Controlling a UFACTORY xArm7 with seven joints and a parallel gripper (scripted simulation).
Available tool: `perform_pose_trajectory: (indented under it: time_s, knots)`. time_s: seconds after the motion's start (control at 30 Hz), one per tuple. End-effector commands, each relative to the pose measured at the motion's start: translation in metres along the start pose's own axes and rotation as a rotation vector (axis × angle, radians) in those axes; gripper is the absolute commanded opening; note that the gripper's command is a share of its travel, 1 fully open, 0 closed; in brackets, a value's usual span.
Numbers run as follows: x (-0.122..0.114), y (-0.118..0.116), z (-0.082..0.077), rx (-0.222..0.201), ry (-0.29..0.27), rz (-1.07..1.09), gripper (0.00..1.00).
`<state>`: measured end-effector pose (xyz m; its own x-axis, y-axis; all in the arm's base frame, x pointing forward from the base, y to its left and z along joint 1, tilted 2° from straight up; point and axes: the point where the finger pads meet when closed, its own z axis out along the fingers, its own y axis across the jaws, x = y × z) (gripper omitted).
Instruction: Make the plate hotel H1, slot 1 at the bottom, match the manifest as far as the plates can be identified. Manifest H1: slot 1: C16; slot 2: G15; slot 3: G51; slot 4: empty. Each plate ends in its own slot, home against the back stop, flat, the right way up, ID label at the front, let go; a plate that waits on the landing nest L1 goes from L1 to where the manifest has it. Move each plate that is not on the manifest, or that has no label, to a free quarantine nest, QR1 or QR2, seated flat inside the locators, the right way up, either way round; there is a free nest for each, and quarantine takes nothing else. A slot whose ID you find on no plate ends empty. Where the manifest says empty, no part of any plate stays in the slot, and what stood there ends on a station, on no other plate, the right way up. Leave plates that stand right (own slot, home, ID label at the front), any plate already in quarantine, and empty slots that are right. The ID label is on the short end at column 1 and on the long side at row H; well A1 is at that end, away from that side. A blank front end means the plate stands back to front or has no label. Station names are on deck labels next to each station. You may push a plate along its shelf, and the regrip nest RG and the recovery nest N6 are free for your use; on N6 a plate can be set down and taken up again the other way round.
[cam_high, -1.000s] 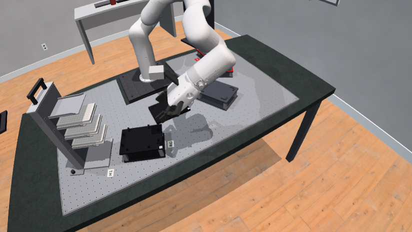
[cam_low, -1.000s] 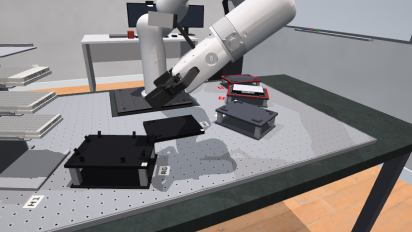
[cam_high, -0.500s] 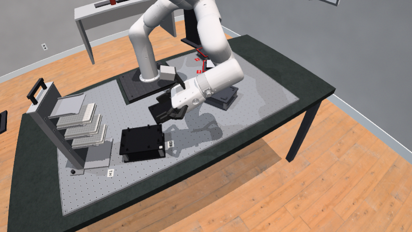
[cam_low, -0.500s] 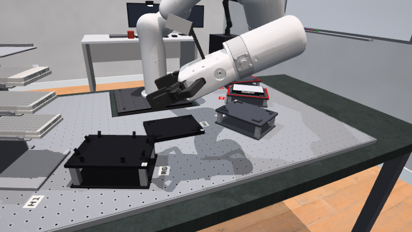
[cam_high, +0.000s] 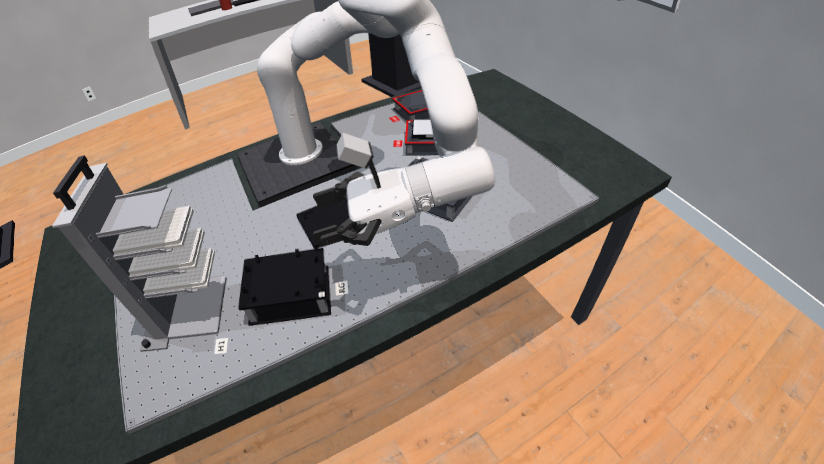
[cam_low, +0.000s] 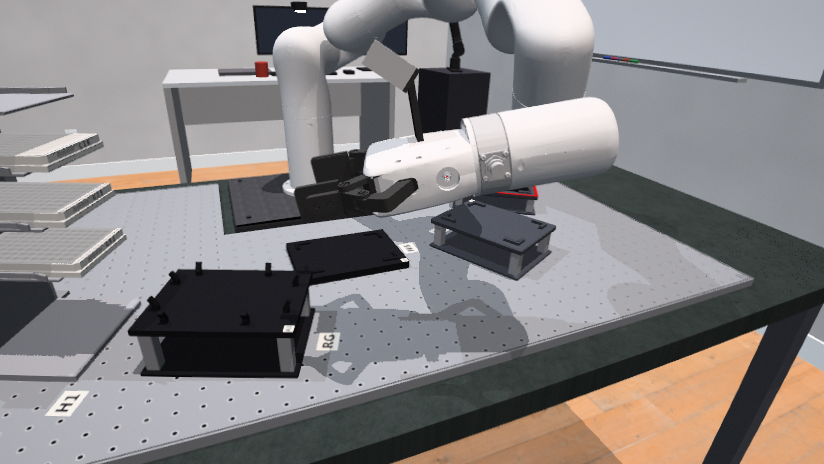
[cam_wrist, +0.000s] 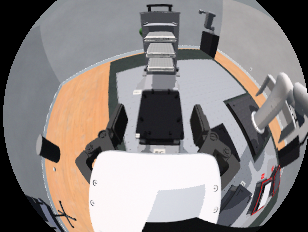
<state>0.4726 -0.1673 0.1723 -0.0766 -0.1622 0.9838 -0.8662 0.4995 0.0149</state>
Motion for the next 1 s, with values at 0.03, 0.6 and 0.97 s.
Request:
perform_pose_trajectory:
  time_s: [0.03,0.6,0.97]
  knots:
    - [0.002,-0.001,0.0,-0.003,0.067,0.004,1.0]
    - [0.002,-0.001,0.0,-0.003,0.204,0.004,1.0]
    - [0.015,0.0,0.014,-0.003,0.204,0.004,1.0]
